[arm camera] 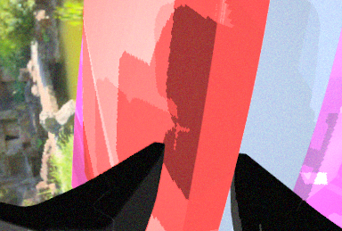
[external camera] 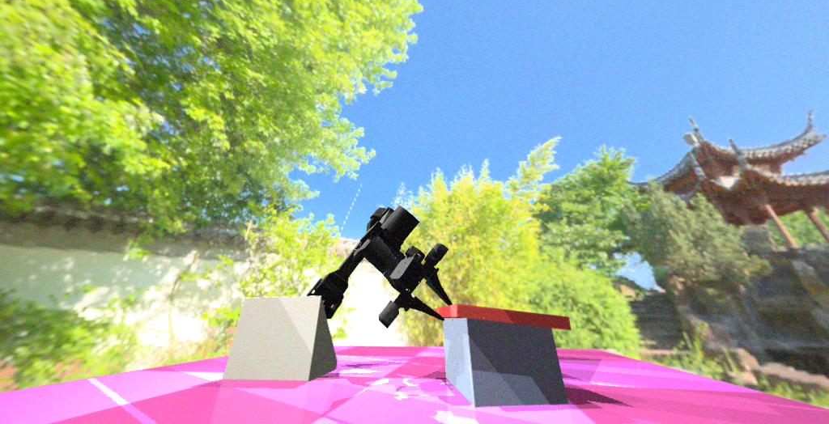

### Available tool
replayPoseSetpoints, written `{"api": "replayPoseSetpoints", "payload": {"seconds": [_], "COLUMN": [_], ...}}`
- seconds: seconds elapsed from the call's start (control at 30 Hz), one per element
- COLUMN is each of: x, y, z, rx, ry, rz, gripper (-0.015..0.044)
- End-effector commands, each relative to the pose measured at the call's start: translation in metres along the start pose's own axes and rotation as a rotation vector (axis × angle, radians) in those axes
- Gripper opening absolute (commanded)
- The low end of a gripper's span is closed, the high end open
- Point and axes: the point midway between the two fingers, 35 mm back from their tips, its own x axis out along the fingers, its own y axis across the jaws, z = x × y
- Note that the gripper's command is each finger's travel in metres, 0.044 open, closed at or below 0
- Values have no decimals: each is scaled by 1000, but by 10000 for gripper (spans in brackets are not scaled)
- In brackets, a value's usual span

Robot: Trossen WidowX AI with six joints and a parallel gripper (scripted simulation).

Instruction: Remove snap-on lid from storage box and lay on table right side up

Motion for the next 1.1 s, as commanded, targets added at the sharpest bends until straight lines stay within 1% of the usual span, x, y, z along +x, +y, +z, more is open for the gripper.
{"api": "replayPoseSetpoints", "payload": {"seconds": [0.0,1.07], "x": [-1,2], "y": [1,2], "z": [0,0], "rx": [-1,0], "ry": [0,0], "rz": [2,0], "gripper": [0,0]}}
